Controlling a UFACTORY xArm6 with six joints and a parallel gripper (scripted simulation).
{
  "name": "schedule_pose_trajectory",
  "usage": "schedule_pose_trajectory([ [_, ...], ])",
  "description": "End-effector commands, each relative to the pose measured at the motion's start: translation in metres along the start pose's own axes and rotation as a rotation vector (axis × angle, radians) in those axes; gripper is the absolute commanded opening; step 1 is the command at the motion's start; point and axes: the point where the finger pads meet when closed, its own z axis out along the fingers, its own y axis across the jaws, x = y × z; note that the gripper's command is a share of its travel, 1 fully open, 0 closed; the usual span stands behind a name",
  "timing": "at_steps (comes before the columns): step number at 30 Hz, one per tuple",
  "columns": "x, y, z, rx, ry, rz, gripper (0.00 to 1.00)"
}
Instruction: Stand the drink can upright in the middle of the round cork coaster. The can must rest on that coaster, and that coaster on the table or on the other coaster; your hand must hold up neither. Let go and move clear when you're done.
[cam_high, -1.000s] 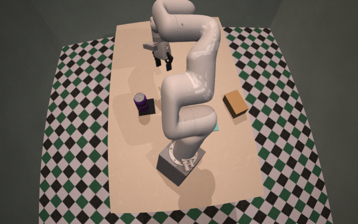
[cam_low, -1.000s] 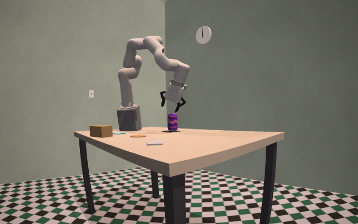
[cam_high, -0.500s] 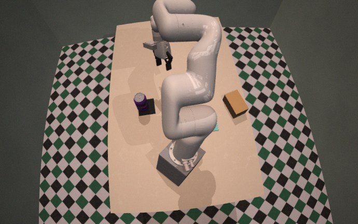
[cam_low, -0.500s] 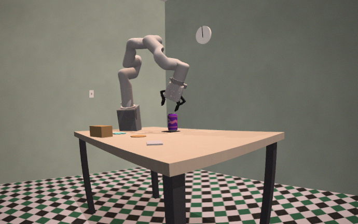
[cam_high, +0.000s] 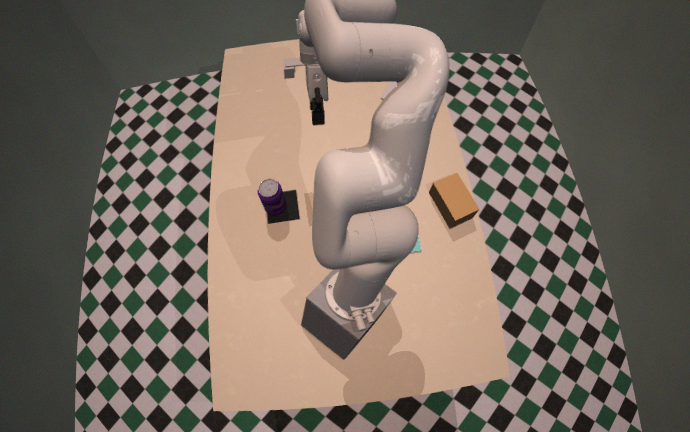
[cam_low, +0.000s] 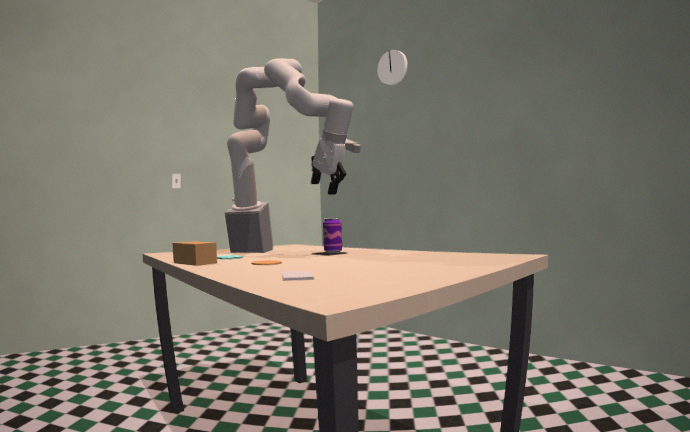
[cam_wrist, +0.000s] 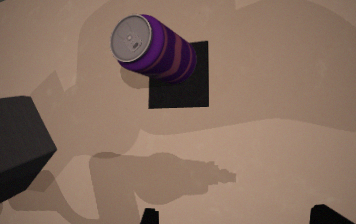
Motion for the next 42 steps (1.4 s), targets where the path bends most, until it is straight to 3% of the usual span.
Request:
schedule_pose_trajectory([
  [1,-0.002,-0.019,-0.031,-0.056,0.029,0.273,1.0],
  [7,-0.006,-0.055,-0.07,-0.081,0.106,0.633,1.0],
  [9,-0.006,-0.055,-0.07,-0.081,0.106,0.633,1.0],
  [10,-0.006,-0.061,-0.075,-0.095,0.141,0.802,1.0],
  [15,-0.009,-0.091,-0.099,-0.086,0.21,1.048,1.0],
  [16,-0.006,-0.092,-0.095,-0.092,0.22,1.108,1.0],
  [19,0.03,-0.075,-0.038,-0.231,0.183,1.239,1.0],
  [20,0.031,-0.075,-0.035,-0.297,0.16,1.23,1.0],
  [24,0.068,-0.08,0.012,-0.396,0.124,1.047,1.0],
  [26,0.068,-0.08,0.012,-0.396,0.124,1.047,1.0],
  [27,0.099,-0.085,0.045,-0.41,0.122,1.006,1.0],
  [32,0.141,-0.107,0.095,-0.437,0.121,0.864,1.0],
  [42,0.15,-0.116,0.108,-0.44,0.123,0.819,1.0],
])
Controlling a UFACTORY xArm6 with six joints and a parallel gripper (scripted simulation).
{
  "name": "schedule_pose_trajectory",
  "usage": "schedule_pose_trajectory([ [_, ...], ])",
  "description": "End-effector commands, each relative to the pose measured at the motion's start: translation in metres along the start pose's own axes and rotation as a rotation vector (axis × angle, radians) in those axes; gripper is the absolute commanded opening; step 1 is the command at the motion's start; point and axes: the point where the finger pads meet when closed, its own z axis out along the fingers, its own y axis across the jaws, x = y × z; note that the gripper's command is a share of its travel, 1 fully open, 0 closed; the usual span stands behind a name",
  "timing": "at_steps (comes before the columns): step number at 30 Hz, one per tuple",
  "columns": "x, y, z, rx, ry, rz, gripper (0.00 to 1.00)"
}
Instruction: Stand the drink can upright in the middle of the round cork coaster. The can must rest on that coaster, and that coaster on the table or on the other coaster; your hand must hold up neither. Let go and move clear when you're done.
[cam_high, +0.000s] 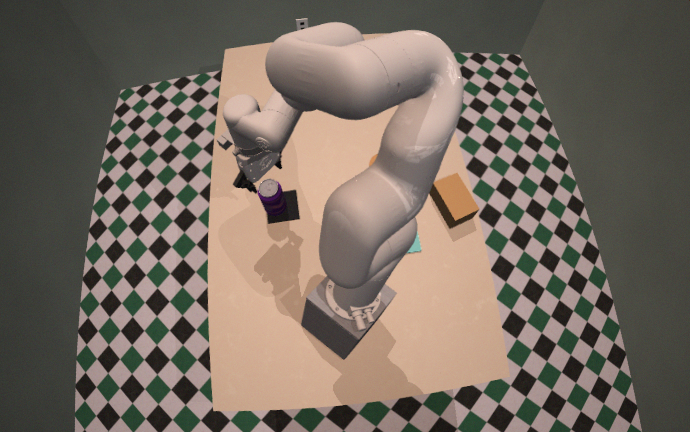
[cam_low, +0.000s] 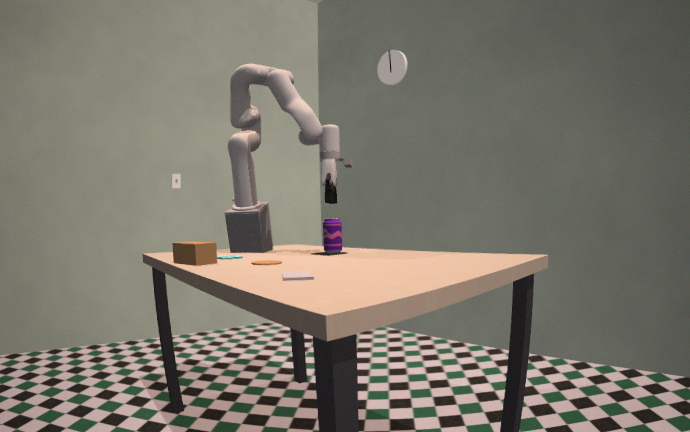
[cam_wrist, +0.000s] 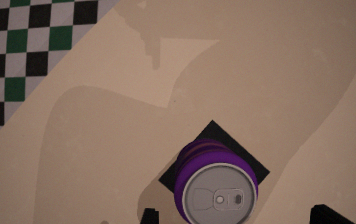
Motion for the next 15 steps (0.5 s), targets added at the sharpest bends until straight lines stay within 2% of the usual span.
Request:
schedule_pose_trajectory([
  [1,0.001,-0.001,0.0,-0.002,0.003,-0.001,1.0],
  [6,0.002,0.001,0.012,-0.007,0.003,0.0,1.0],
  [15,0.003,0.001,0.085,-0.007,0.002,0.0,1.0],
])
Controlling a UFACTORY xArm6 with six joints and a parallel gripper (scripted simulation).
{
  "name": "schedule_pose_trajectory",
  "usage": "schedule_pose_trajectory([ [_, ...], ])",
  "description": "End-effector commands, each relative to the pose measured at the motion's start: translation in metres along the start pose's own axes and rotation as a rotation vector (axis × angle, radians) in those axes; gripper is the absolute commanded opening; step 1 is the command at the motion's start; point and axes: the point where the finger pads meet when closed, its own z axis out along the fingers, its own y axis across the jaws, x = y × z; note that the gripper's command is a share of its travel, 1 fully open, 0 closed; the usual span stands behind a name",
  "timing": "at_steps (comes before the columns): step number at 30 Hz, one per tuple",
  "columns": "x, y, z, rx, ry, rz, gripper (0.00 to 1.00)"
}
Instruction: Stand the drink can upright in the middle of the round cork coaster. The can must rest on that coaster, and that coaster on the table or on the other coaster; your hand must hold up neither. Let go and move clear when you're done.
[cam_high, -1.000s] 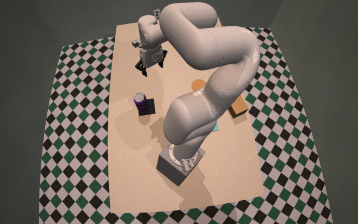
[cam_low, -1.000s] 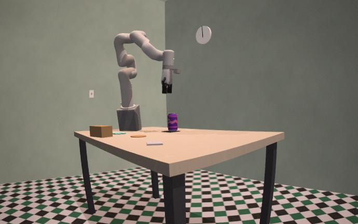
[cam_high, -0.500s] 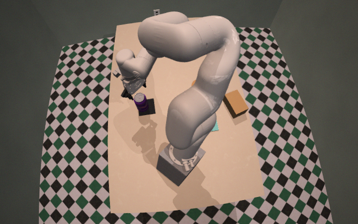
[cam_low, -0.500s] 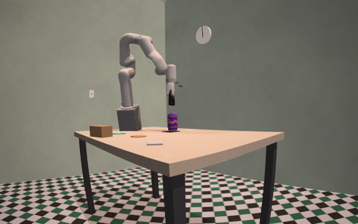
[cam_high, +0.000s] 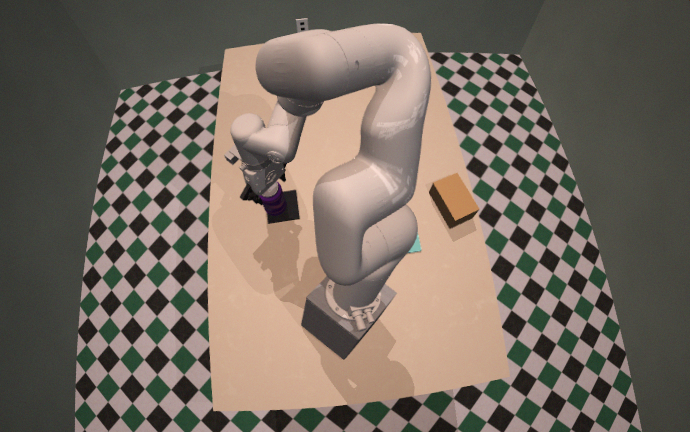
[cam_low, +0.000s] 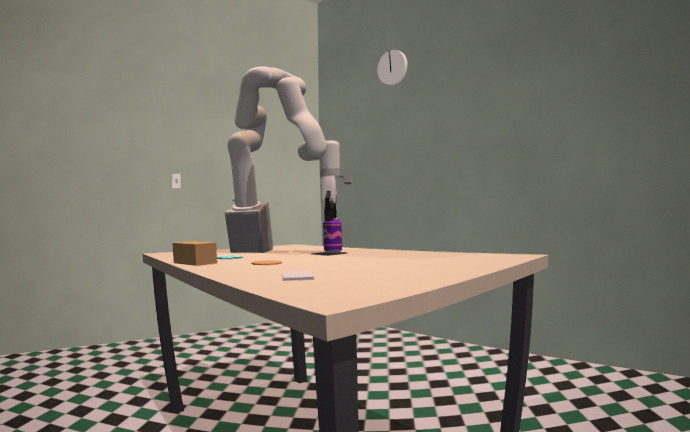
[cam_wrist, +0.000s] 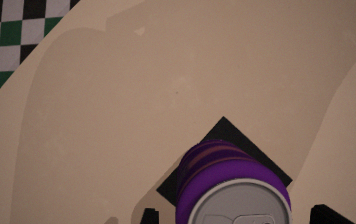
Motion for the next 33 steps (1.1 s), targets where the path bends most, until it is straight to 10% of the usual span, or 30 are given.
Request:
schedule_pose_trajectory([
  [1,0.0069,0.0021,0.0267,-0.012,0.015,0.003,1.0],
  [17,0.0062,0.0014,0.036,-0.008,0.014,0.002,1.0],
  [18,0.0062,0.0014,0.036,-0.008,0.014,0.002,0.0],
  [33,0.0062,0.0014,0.036,-0.008,0.014,0.002,0.0],
])
